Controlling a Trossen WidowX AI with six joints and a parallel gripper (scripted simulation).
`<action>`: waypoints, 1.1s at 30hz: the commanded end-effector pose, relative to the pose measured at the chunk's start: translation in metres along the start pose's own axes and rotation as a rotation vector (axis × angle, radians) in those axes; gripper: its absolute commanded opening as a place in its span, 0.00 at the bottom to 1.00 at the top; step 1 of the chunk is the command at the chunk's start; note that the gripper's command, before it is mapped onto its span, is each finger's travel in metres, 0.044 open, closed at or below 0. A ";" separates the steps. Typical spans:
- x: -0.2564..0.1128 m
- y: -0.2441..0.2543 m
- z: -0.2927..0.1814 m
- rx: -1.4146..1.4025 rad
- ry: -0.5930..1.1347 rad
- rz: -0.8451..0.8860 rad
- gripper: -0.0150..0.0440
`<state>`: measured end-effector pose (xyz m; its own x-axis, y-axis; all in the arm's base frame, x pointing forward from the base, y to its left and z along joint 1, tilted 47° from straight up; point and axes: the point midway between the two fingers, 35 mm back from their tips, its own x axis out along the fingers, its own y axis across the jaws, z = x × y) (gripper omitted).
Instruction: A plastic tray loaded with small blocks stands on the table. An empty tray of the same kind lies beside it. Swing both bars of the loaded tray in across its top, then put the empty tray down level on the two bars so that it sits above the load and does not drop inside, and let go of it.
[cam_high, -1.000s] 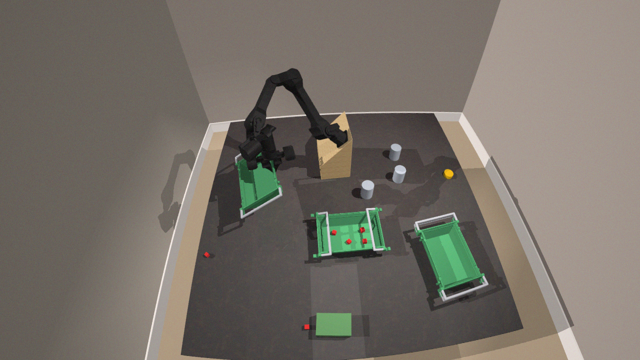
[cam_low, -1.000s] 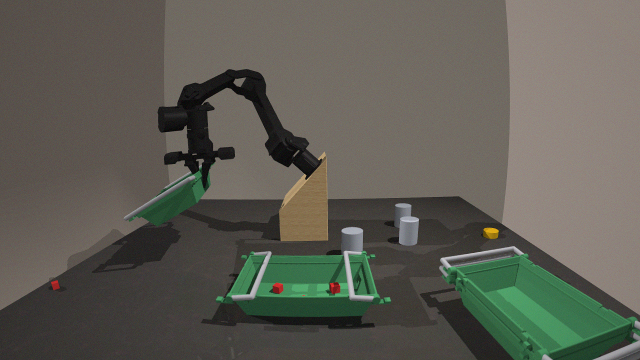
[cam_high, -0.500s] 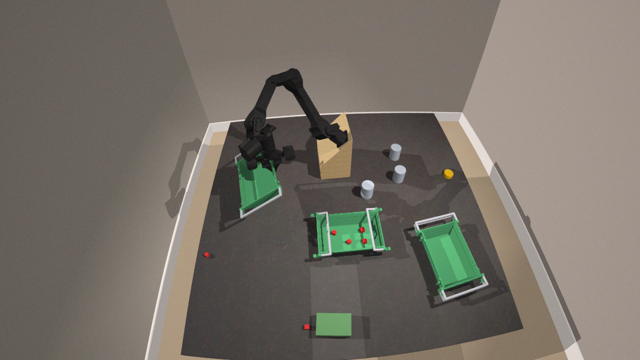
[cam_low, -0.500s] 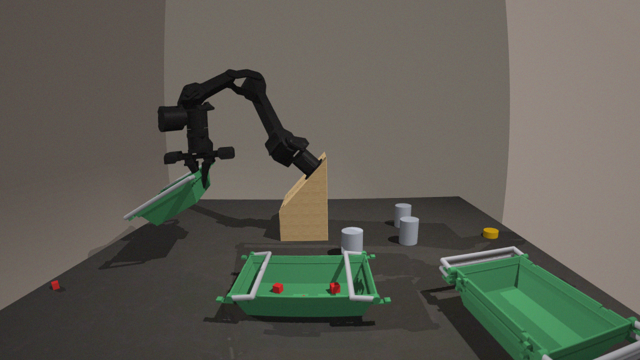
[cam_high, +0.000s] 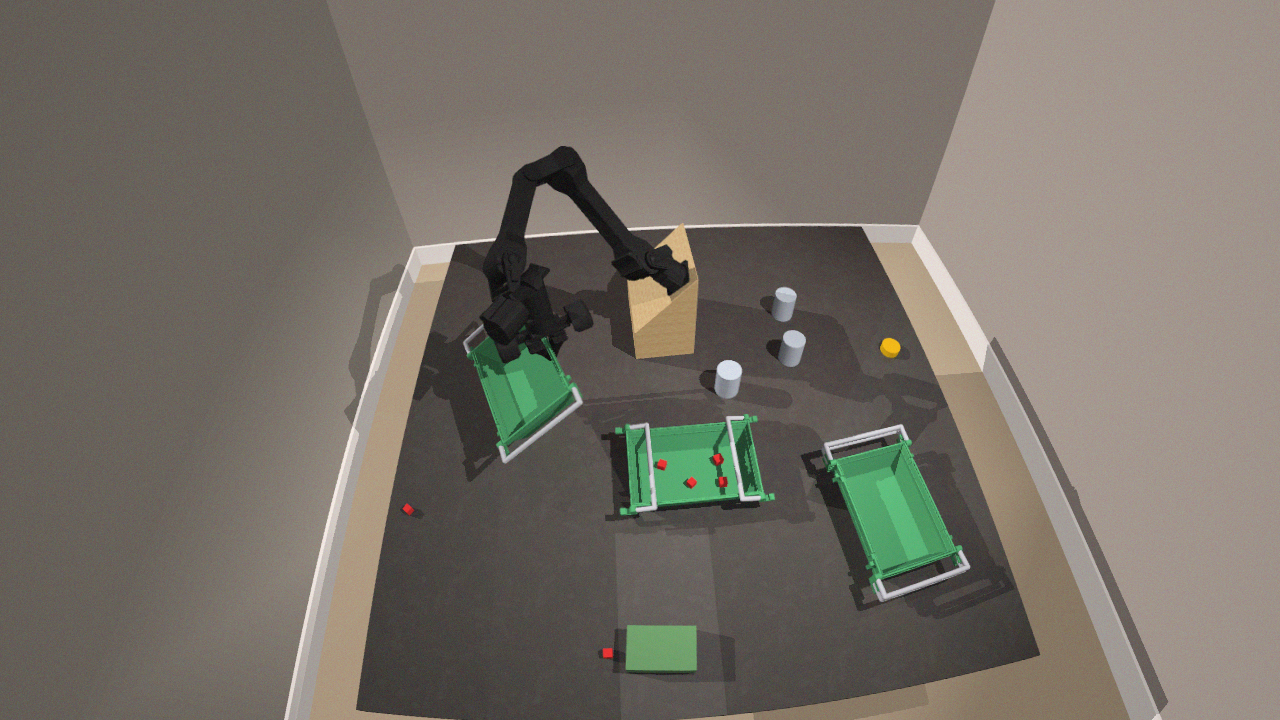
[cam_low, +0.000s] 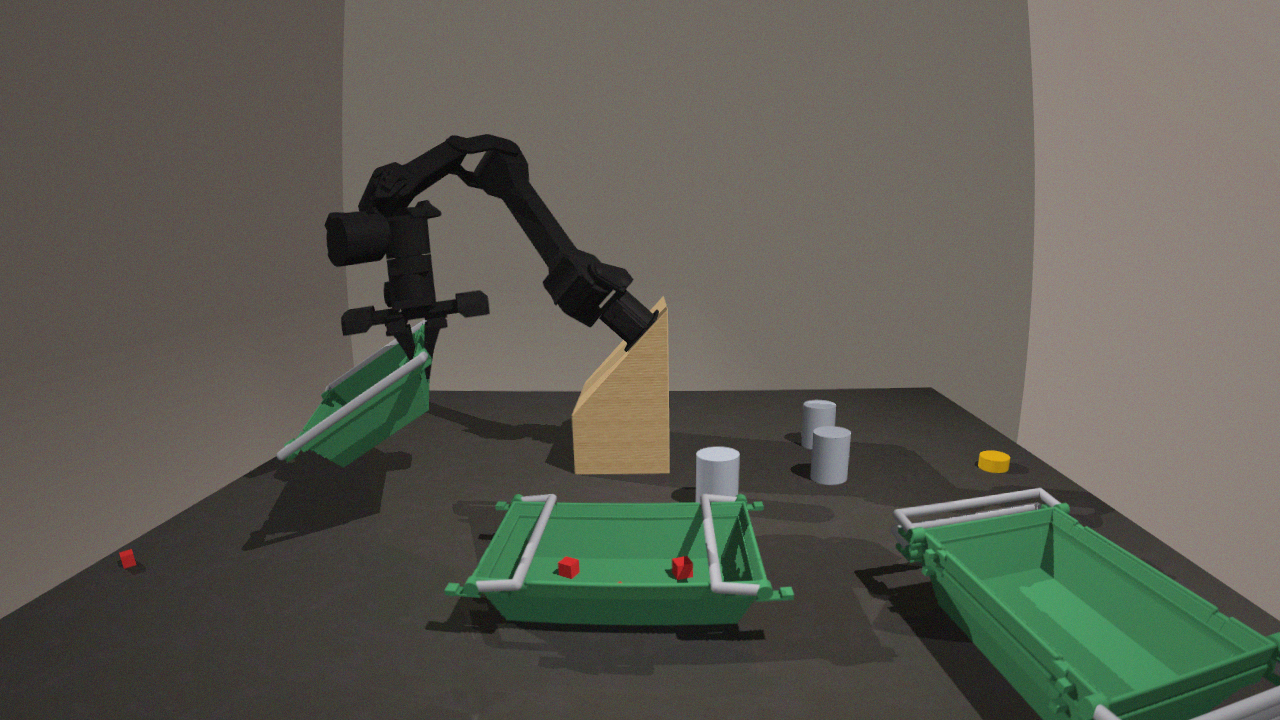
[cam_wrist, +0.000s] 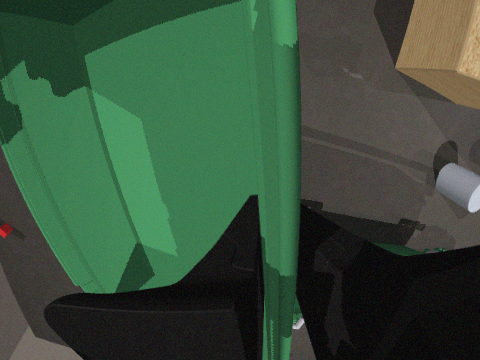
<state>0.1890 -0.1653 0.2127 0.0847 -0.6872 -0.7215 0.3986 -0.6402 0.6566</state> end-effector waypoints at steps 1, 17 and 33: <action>-0.003 0.003 -0.015 -0.053 0.012 0.012 0.25; 0.003 -0.016 -0.073 -0.294 0.024 -0.021 0.25; 0.005 -0.049 -0.128 -0.539 0.024 -0.034 0.25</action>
<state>0.2767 -0.1040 0.1492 0.0600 -0.6511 -0.7566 0.7876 -0.4348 0.4366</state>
